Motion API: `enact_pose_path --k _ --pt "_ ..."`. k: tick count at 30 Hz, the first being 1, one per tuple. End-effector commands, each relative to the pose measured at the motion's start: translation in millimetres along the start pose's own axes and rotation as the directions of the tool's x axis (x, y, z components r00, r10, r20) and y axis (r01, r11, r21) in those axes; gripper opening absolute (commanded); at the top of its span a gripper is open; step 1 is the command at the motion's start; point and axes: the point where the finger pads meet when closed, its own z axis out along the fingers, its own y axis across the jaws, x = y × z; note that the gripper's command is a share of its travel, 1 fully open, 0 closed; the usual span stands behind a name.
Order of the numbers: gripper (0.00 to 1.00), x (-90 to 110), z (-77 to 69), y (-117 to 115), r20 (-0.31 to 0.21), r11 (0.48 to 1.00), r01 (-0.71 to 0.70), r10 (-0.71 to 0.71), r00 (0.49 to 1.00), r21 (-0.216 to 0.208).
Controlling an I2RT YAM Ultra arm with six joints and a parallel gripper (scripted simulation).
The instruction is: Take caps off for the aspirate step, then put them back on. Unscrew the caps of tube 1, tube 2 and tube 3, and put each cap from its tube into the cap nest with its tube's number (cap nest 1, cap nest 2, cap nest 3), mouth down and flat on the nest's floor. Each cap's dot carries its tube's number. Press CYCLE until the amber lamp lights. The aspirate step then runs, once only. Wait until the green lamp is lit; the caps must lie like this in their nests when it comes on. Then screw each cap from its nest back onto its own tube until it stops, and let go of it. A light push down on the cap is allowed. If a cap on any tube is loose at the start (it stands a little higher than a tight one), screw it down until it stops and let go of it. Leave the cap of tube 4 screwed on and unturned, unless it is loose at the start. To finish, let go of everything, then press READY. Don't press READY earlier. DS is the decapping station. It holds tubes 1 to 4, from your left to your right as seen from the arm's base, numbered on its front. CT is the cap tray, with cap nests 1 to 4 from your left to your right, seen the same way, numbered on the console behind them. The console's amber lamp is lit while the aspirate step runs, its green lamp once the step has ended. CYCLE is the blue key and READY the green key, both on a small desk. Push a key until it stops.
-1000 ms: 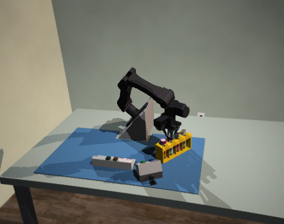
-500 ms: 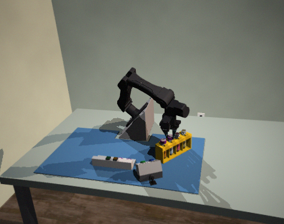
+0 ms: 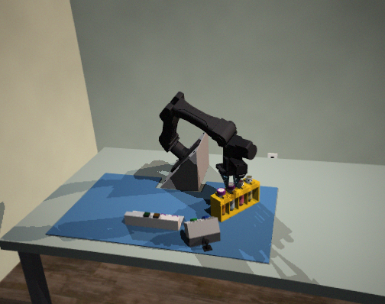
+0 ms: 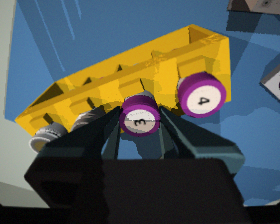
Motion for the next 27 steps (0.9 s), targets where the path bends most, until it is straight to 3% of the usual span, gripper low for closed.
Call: enact_pose_path --k 1,6,11,13,19,27 --pt "0.0 -3.3 -7.5 1.9 0.023 0.973 0.23 -0.23 0.973 0.005" --pt "0.0 -3.3 -7.6 2.0 0.021 0.886 0.464 -0.464 0.886 0.01" --pt "0.0 -3.3 -7.7 2.0 0.018 0.744 0.669 -0.669 0.743 0.015" --pt "0.0 -3.3 -7.7 2.0 0.018 0.744 0.669 -0.669 0.743 0.015" --pt "0.0 -3.3 -7.8 2.0 0.013 0.513 0.858 -0.859 0.513 0.02" --pt "0.0 -3.2 -7.9 2.0 0.004 0.138 0.99 -0.99 0.138 0.023"
